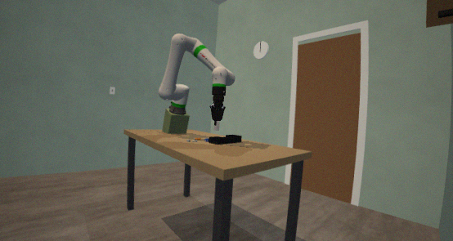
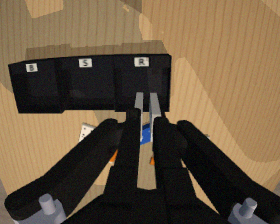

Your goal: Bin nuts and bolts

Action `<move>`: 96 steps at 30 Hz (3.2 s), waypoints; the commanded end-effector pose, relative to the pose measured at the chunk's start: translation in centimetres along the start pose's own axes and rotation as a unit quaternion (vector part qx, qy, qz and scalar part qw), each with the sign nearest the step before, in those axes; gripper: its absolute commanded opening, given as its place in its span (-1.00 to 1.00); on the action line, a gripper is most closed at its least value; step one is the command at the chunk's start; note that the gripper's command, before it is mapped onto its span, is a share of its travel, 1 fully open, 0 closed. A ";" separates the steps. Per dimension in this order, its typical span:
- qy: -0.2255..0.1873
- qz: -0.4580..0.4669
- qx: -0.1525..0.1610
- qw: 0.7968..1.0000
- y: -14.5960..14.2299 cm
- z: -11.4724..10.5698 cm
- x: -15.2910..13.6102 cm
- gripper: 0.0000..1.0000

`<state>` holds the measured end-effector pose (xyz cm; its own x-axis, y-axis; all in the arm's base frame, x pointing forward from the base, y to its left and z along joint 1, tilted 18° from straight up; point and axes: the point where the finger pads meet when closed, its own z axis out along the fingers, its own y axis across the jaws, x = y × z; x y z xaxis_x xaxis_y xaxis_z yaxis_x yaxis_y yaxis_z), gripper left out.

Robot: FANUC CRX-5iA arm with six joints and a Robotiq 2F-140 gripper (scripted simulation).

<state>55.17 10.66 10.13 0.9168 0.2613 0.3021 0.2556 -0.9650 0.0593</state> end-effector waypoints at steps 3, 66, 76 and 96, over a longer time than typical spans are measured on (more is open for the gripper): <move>-0.001 0.000 0.001 1.000 0.0 0.9 1.2 -0.89; -0.001 0.000 0.001 1.000 0.0 6.9 1.2 -0.89; -0.001 0.000 0.001 1.000 0.0 6.9 1.2 -0.89; -0.001 0.000 0.001 1.000 0.0 4.6 1.2 -0.89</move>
<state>57.76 11.04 5.69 0.9174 0.2619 0.2995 0.2565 -0.9648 0.0577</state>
